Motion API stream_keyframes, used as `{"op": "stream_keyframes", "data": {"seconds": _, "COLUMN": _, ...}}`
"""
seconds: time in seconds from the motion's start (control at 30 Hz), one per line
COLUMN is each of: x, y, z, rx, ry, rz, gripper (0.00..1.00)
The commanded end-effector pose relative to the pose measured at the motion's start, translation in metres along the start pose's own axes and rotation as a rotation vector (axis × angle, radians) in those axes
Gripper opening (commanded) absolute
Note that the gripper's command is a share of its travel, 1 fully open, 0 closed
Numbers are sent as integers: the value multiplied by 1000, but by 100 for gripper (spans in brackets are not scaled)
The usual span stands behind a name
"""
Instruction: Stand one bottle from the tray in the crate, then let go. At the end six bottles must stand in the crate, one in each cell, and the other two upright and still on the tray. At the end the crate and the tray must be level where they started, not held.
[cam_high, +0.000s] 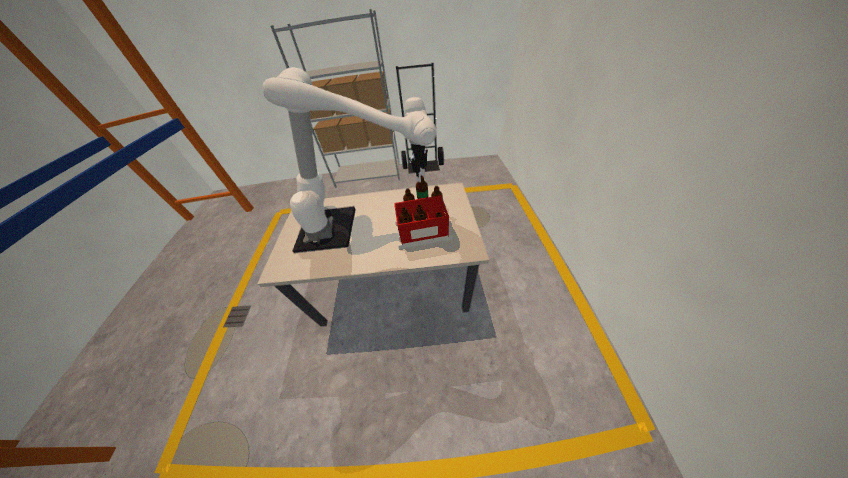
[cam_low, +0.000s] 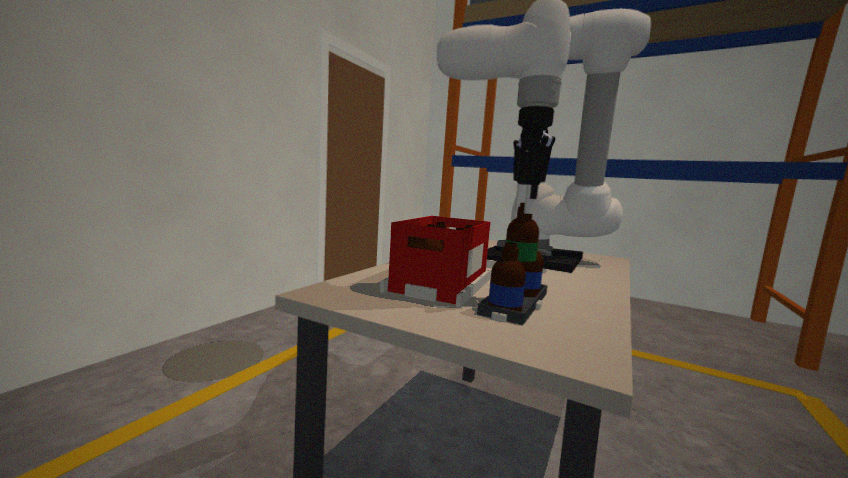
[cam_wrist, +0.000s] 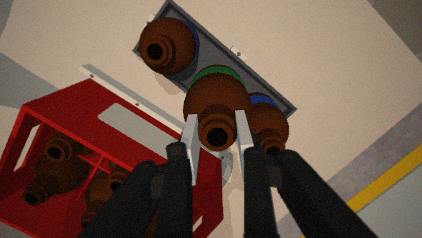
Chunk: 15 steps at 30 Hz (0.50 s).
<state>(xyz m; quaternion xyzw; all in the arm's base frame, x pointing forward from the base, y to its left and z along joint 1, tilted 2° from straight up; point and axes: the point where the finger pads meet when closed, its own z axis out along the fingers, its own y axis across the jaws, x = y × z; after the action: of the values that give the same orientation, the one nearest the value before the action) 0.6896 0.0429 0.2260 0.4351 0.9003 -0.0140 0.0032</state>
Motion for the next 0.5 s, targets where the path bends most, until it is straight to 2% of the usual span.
{"op": "stream_keyframes", "data": {"seconds": 0.0, "x": 0, "y": 0, "z": -3, "rx": 0, "ry": 0, "rz": 0, "gripper": 0}}
{"op": "stream_keyframes", "data": {"seconds": 0.47, "x": 0, "y": 0, "z": -16, "rx": 0, "ry": 0, "rz": 0, "gripper": 0}}
